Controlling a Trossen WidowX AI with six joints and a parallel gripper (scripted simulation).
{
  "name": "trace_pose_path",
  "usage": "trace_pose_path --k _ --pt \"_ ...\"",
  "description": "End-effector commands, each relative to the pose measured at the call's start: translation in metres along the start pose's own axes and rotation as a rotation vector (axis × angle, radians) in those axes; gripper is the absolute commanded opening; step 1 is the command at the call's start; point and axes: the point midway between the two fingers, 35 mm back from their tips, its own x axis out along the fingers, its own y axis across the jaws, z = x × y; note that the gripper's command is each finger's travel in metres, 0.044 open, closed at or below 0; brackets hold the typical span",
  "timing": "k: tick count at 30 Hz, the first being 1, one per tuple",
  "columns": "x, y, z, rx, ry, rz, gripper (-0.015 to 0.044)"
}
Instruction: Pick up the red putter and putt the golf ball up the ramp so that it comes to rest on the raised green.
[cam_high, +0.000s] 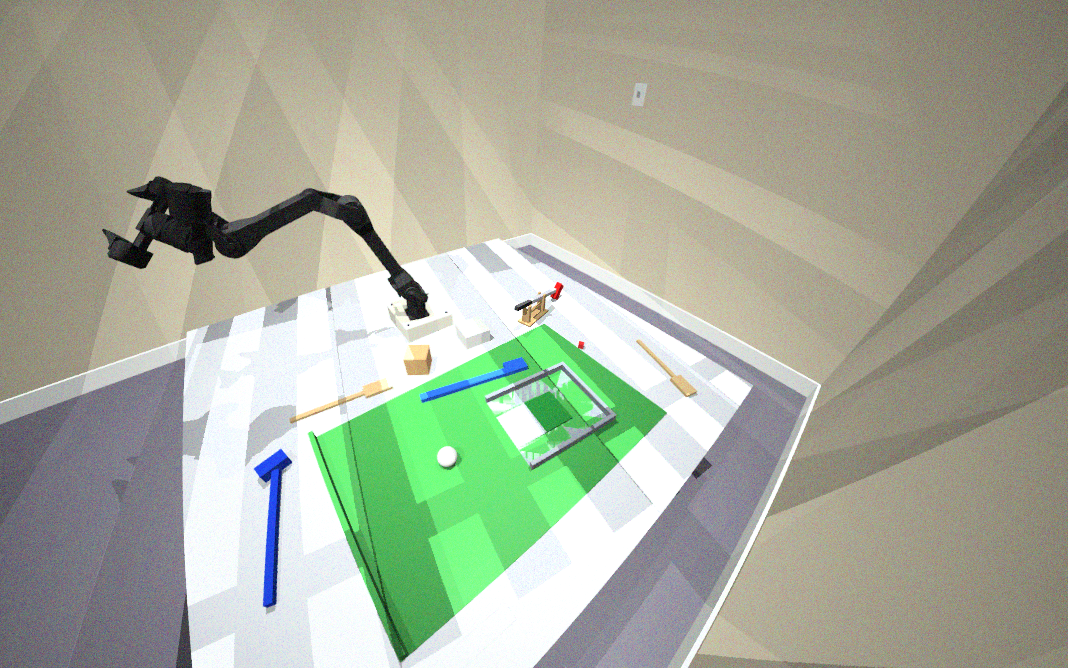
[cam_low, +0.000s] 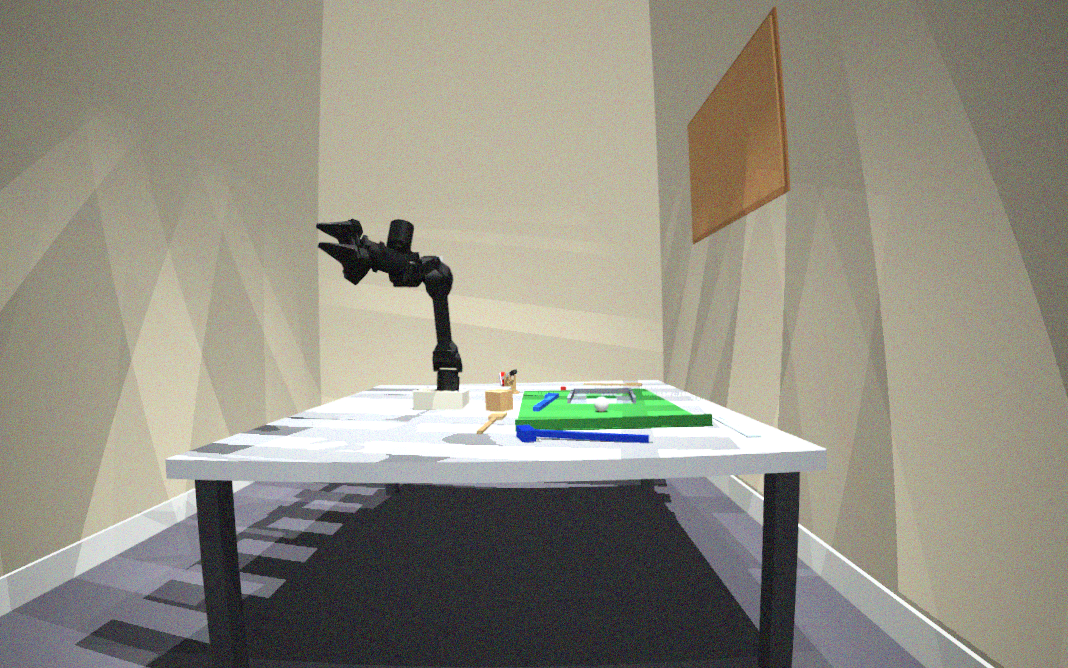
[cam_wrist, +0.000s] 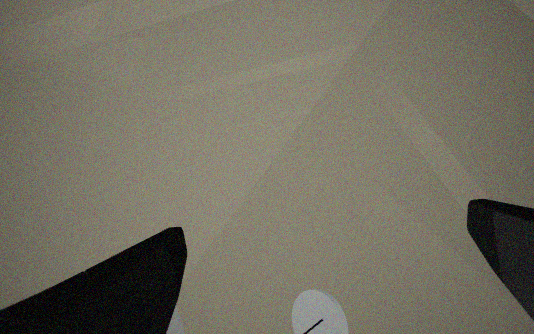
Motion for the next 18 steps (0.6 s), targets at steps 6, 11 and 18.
trace_pose_path --k 6,11,18 --pt "-0.101 -0.090 -0.076 -0.406 0.225 -0.305 0.0440" --pt "-0.168 -0.129 -0.107 -0.618 0.387 -0.439 0.0440" --pt "-0.274 -0.167 -0.138 -0.910 0.670 -0.578 0.0440"
